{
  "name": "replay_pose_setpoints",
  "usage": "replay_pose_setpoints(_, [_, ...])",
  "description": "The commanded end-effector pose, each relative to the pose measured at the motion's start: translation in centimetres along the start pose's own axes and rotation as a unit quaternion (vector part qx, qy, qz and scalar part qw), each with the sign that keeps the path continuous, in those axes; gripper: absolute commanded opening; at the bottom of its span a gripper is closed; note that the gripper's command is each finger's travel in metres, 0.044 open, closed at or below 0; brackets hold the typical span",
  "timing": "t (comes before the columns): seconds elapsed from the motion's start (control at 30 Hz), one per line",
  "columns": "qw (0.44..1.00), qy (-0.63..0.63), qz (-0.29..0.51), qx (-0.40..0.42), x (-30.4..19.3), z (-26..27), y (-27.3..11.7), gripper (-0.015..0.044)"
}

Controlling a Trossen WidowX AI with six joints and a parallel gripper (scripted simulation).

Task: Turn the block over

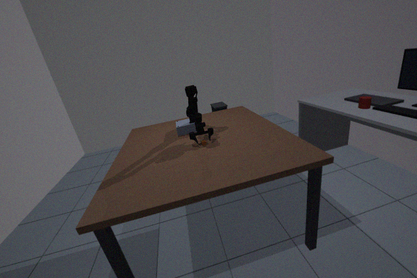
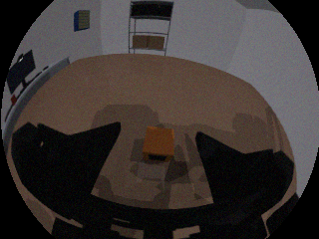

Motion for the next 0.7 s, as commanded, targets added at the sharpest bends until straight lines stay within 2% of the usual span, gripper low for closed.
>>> replay_pose_setpoints(0.0, [1.000,-0.003,0.000,-0.001,0.0,0.0,0.0,0.0440])
replay_pose_setpoints(0.47, [1.000,-0.003,0.003,-0.001,0.0,0.0,0.0,0.0440])
replay_pose_setpoints(0.67, [0.996,-0.004,0.088,0.001,1.6,0.2,1.1,0.0440])
Point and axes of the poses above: the point midway between the two fingers, 35 mm back from their tips, its own y axis out along the fingers, its own z axis across the jaws, x = y × z, the point moved 3 cm from there along -y, back along the fingers, and after that the axes turned 1 degree about -y, right-handed, at the moved point
